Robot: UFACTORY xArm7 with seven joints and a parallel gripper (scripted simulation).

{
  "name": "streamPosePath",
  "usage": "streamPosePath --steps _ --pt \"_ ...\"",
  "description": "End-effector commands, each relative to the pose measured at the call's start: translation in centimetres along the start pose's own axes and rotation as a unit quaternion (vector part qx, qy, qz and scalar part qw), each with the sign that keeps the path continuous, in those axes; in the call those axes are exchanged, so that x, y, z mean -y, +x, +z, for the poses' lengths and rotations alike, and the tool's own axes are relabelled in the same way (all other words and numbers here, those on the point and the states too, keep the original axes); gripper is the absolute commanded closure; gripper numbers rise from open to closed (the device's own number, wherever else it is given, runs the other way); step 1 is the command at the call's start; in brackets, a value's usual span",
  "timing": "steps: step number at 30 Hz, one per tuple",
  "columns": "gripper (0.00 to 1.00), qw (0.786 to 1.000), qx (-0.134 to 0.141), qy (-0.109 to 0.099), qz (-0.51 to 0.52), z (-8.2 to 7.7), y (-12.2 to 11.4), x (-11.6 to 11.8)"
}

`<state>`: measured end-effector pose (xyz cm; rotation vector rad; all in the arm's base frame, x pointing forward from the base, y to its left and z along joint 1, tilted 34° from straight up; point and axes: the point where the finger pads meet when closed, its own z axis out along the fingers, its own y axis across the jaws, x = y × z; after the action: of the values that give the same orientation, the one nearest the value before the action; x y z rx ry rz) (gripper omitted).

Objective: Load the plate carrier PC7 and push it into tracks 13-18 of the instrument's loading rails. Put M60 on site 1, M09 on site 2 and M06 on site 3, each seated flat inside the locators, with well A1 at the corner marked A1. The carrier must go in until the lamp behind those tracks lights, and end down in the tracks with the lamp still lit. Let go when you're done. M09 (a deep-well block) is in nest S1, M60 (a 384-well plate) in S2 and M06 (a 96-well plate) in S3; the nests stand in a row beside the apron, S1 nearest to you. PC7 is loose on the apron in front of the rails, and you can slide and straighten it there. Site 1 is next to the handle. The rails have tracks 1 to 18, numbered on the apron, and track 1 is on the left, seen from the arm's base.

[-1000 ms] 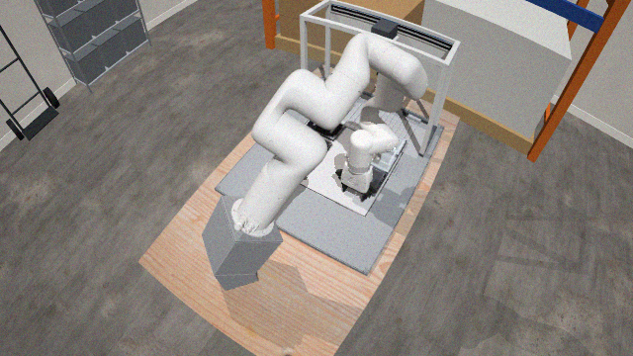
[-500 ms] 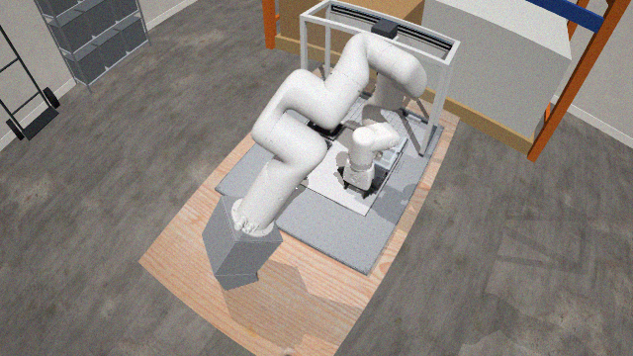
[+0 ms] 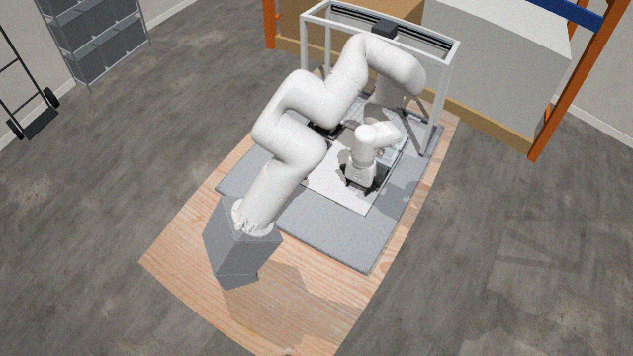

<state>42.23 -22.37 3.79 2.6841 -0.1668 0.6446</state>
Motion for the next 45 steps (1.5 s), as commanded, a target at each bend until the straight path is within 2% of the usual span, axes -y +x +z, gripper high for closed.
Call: streamPosePath --steps 1,45 --pt "0.18 1.0 -0.001 0.0 0.0 0.0 0.5 0.0" --pt "0.18 1.0 -0.001 0.0 0.0 -0.1 4.5 0.0"
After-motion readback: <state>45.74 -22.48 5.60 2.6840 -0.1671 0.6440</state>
